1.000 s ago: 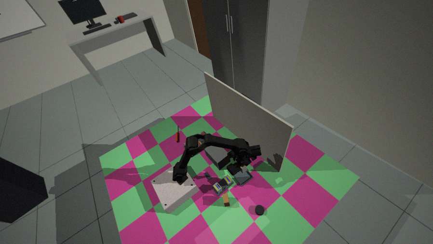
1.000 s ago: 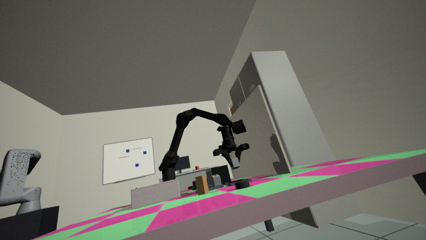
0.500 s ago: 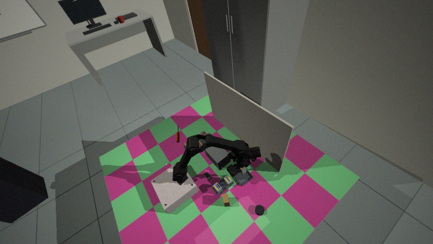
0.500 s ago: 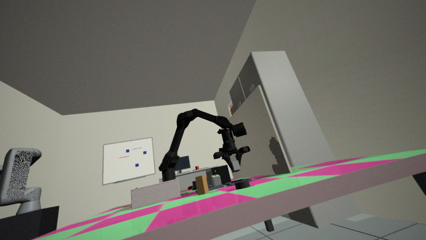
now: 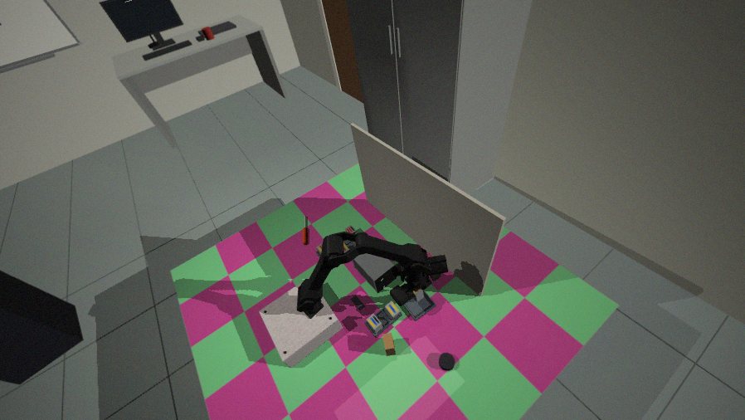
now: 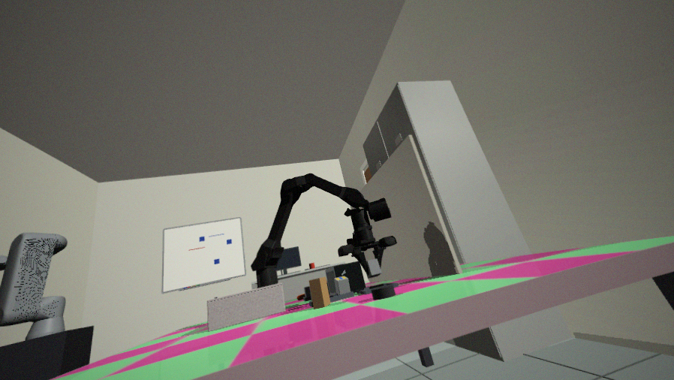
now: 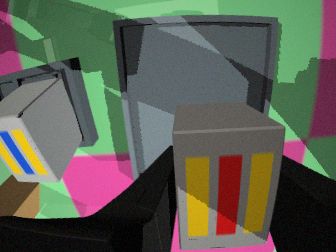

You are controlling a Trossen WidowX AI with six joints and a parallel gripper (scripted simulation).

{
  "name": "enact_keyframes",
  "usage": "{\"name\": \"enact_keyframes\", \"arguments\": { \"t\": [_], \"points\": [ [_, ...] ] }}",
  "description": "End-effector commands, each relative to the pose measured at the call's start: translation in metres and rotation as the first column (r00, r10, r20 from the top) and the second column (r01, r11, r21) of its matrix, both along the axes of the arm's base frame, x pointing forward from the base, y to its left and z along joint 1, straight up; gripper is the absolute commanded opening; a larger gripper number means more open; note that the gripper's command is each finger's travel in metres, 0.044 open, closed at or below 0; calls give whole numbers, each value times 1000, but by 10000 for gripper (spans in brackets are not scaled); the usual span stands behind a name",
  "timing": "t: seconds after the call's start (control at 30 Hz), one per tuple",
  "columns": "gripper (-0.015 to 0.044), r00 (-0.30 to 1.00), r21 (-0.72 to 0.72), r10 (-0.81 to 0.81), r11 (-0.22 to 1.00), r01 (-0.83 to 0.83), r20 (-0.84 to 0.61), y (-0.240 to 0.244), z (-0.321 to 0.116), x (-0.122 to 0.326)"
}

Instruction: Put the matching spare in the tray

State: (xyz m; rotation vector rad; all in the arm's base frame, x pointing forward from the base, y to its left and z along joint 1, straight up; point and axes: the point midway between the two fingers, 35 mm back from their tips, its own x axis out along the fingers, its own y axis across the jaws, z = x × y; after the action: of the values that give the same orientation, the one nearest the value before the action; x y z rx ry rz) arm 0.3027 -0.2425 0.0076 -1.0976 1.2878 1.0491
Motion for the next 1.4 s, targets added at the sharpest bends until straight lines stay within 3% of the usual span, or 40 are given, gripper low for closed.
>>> {"name": "enact_keyframes", "arguments": {
  "t": [0.0,0.73,1.27,1.37],
  "points": [
    [0,1000,-2,5,1000,-5,0,0,-3,0],
    [0,1000,-2,5,1000,-5,-1,2,-25,-3],
    [420,1000,0,0,1000,0,0,2,-22,-3],
    [440,1000,-1,1,1000,-1,0,1,3,-1]
  ]
}}
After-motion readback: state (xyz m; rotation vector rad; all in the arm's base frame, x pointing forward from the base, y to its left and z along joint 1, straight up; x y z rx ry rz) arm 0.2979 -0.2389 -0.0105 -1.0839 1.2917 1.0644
